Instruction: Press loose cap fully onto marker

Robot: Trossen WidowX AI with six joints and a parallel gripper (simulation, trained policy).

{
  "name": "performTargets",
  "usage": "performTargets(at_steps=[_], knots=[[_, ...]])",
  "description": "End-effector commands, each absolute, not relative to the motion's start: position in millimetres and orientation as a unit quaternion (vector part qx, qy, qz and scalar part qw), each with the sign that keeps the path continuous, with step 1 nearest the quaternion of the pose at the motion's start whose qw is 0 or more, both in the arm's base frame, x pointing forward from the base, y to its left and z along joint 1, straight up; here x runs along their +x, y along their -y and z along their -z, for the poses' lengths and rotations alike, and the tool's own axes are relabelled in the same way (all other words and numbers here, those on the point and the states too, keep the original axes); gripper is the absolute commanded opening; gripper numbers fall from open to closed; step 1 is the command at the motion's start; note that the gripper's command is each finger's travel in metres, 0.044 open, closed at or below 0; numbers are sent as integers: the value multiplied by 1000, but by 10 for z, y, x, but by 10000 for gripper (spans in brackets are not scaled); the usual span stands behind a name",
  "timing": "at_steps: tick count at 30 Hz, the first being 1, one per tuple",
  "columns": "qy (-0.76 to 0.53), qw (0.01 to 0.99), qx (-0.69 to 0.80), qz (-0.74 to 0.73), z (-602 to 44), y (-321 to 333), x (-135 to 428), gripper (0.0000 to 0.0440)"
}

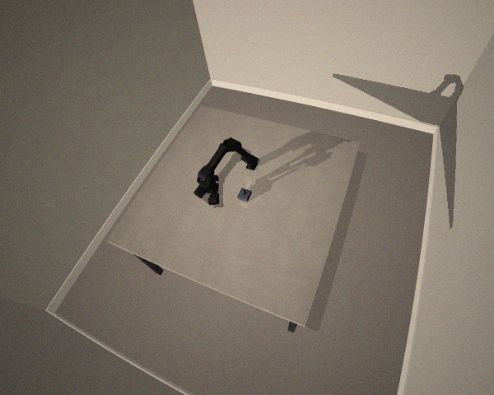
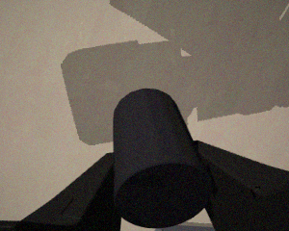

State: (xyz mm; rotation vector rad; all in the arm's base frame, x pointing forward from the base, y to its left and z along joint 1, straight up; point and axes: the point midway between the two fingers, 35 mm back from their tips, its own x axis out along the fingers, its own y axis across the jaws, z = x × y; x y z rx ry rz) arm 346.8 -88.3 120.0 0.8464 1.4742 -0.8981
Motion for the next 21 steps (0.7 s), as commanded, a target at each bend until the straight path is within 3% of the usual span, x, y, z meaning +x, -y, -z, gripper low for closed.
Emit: performTargets(at_steps=[1, 21], knots=[[-632, 575, 360, 374, -1294, 710, 3462, 94], [-665, 581, 323, 341, -1635, -266, 3126, 48]])
